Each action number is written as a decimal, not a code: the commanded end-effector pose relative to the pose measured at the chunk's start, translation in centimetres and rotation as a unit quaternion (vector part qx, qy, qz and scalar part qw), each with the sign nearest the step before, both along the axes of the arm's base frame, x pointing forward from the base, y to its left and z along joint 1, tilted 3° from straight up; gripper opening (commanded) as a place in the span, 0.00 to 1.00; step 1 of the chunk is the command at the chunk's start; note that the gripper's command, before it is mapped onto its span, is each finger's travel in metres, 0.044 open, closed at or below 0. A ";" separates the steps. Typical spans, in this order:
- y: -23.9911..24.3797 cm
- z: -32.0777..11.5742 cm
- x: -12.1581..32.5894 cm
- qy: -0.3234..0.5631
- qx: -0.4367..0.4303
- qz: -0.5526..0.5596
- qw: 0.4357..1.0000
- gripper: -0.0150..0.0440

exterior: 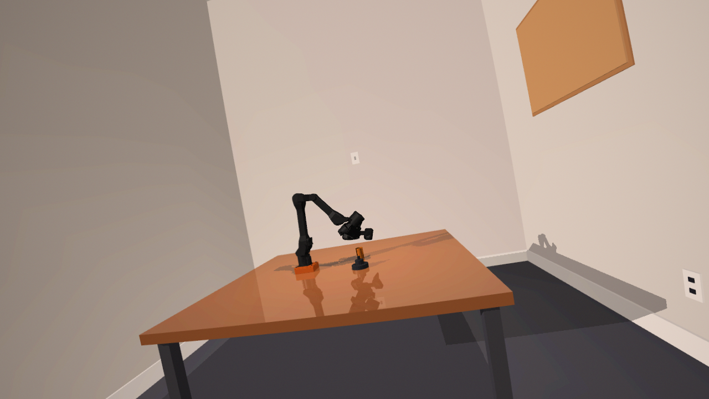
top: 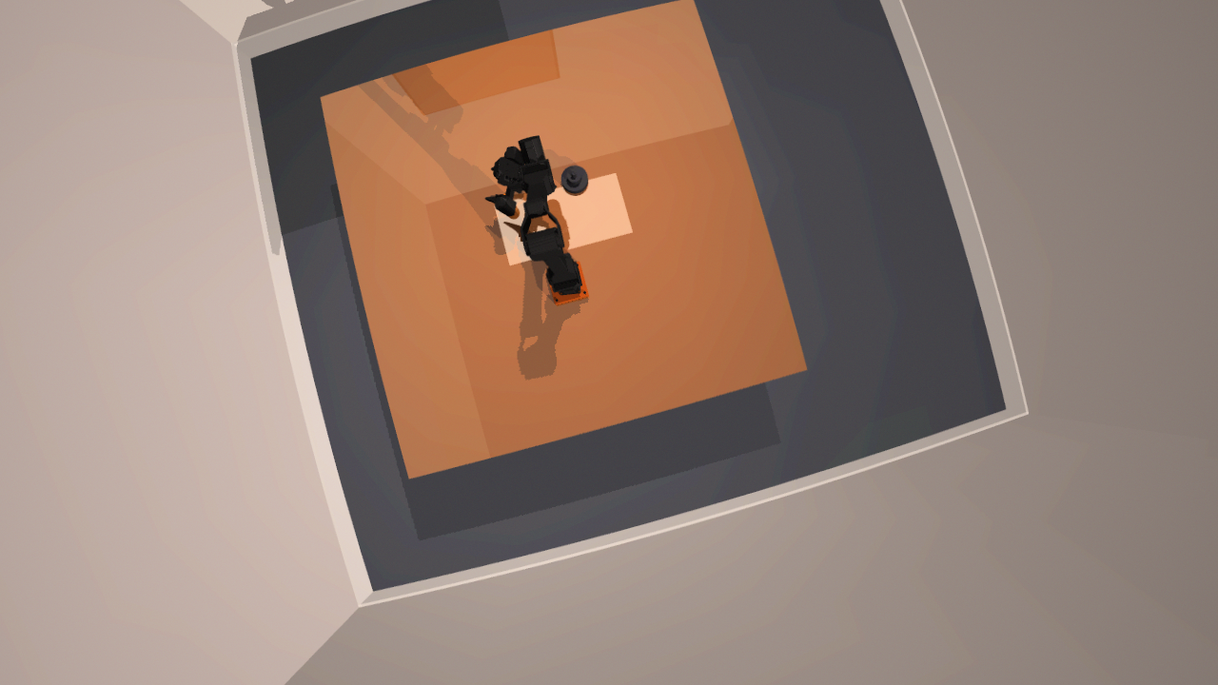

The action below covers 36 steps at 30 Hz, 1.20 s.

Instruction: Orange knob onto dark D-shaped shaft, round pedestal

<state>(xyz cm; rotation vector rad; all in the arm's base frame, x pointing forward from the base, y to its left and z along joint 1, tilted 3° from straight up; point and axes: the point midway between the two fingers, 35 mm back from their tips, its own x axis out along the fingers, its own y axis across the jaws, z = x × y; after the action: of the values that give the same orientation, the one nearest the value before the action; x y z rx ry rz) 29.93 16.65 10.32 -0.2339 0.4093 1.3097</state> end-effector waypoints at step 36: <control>-0.6 3.9 -2.9 0.092 -0.504 0.026 0.859 1.00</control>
<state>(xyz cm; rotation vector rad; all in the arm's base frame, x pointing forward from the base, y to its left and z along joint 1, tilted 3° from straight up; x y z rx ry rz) 26.97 16.10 14.35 -1.0377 1.2208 1.1017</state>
